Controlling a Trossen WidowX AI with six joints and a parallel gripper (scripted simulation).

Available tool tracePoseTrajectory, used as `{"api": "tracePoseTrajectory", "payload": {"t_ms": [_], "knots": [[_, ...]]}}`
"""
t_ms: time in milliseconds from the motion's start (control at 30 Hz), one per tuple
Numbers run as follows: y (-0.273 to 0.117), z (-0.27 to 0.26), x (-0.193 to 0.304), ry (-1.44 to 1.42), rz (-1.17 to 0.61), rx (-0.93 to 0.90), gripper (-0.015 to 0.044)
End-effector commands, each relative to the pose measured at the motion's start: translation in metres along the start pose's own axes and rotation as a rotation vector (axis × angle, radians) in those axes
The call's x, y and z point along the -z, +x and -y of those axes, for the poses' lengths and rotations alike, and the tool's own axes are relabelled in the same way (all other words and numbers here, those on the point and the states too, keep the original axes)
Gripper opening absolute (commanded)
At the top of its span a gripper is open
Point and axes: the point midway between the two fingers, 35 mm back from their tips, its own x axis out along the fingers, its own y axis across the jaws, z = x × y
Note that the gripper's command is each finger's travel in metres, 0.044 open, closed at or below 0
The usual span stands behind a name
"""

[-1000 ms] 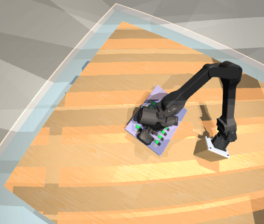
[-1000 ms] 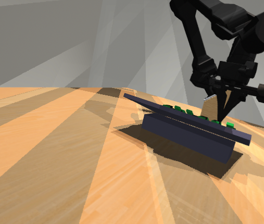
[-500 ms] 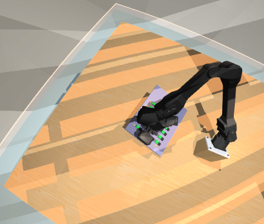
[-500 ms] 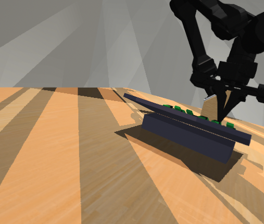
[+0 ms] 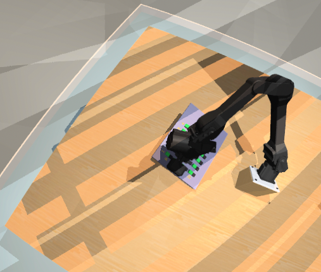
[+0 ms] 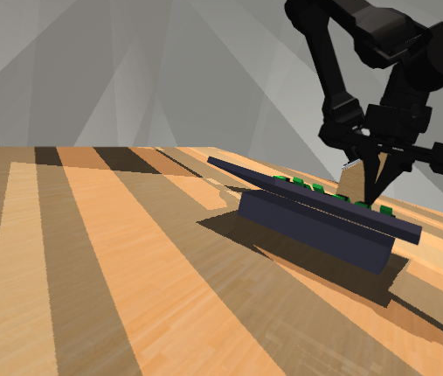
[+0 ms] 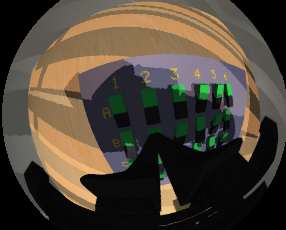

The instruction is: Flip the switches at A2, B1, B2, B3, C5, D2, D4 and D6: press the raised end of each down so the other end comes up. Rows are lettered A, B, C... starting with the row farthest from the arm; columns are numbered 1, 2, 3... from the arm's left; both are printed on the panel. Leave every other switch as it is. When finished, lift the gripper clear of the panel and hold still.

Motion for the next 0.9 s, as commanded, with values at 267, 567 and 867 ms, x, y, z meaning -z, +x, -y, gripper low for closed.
{"api": "tracePoseTrajectory", "payload": {"t_ms": [267, 567, 867], "knots": [[0.0024, 0.0009, 0.0000, -0.003, 0.001, 0.005, 0.0000], [0.0036, 0.0009, -0.0001, -0.003, 0.001, 0.005, 0.0000], [0.0048, 0.0010, -0.0001, -0.003, 0.001, 0.005, 0.0000]]}}
